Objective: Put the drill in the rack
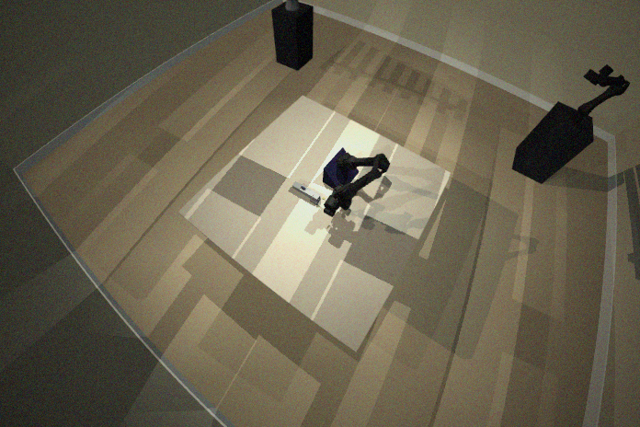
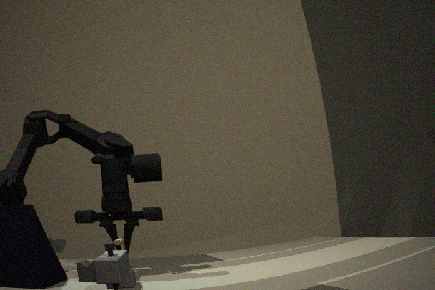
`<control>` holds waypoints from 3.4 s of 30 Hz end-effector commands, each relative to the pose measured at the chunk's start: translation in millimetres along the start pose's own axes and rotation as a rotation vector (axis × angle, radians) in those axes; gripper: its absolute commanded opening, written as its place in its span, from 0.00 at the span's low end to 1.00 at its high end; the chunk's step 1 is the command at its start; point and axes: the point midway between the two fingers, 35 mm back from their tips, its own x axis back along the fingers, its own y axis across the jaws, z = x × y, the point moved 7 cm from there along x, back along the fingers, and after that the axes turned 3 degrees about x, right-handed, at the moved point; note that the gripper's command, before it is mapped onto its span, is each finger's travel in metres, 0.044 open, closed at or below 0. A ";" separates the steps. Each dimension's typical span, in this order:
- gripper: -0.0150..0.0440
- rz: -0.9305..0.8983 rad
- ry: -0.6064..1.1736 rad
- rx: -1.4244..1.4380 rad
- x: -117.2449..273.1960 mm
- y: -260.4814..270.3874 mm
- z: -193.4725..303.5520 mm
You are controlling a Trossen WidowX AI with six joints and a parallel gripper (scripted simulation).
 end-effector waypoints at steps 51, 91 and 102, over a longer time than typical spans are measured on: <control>0.25 -0.001 -0.002 0.001 9.2 52.1 -11.8; 0.25 -0.001 -0.004 0.000 -23.8 72.8 -18.1; 0.25 -0.001 -0.005 0.000 -37.6 72.2 -19.0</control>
